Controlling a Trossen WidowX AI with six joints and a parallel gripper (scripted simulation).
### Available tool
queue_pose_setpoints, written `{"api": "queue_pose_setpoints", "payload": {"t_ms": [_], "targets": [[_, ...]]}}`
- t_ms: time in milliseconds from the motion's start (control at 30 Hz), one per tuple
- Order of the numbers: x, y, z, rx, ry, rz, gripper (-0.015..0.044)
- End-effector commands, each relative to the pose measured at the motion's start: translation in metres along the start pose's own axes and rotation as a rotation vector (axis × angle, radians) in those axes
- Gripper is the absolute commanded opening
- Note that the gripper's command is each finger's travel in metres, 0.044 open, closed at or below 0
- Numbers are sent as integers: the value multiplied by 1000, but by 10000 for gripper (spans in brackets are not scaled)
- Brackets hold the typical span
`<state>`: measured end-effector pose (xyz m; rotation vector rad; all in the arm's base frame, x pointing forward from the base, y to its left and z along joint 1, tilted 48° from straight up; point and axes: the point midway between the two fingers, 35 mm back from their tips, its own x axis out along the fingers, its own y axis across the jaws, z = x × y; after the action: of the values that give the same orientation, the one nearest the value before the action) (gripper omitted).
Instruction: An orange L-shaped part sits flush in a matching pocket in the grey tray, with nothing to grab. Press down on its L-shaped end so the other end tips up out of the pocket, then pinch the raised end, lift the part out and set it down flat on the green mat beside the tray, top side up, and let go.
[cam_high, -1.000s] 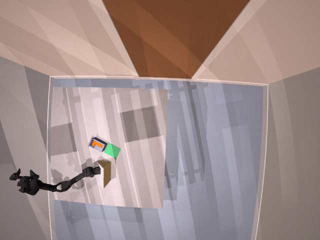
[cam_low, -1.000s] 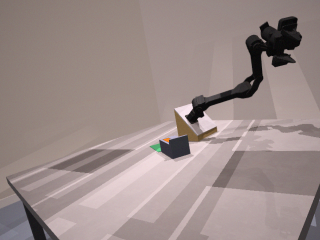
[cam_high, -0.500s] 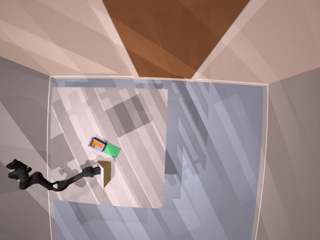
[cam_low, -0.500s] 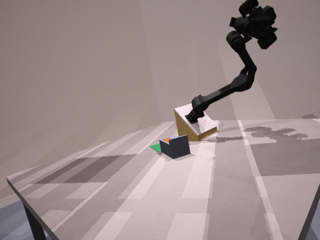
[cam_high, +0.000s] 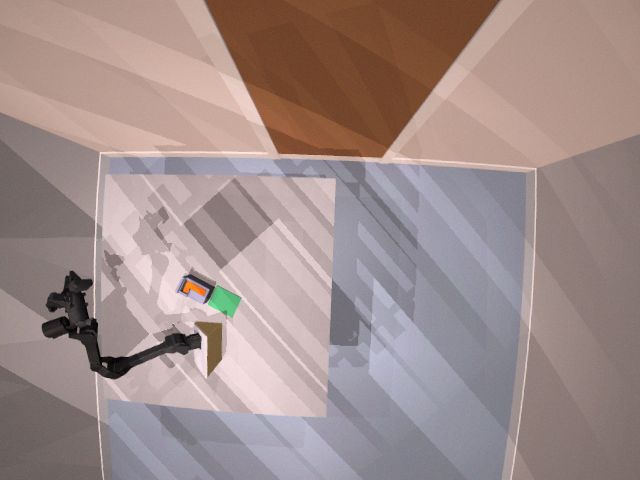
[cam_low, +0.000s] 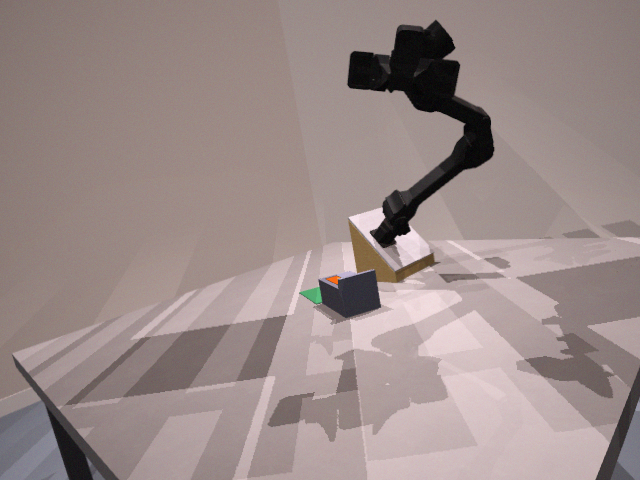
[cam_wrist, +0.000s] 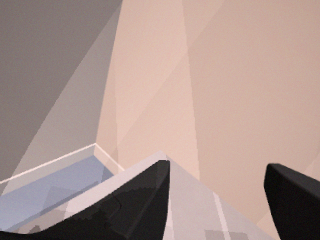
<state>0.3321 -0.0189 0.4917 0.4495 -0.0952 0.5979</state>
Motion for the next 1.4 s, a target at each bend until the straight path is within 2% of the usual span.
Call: {"api": "queue_pose_setpoints", "payload": {"t_ms": [0, 233, 433, 667, 867, 1233, 1367], "targets": [[11, -52, -55, 173, 146, -120, 180], [6, -102, -143, 399, 397, -272, 180], [-15, -119, -222, 592, 650, -372, 180], [-55, -105, -301, 827, 986, -444, 180], [-96, -71, -342, 1045, 1291, -453, 180], [-100, -67, -345, 1069, 1324, -451, 180], [-93, -62, -367, 1066, 1323, -455, 180]]}}
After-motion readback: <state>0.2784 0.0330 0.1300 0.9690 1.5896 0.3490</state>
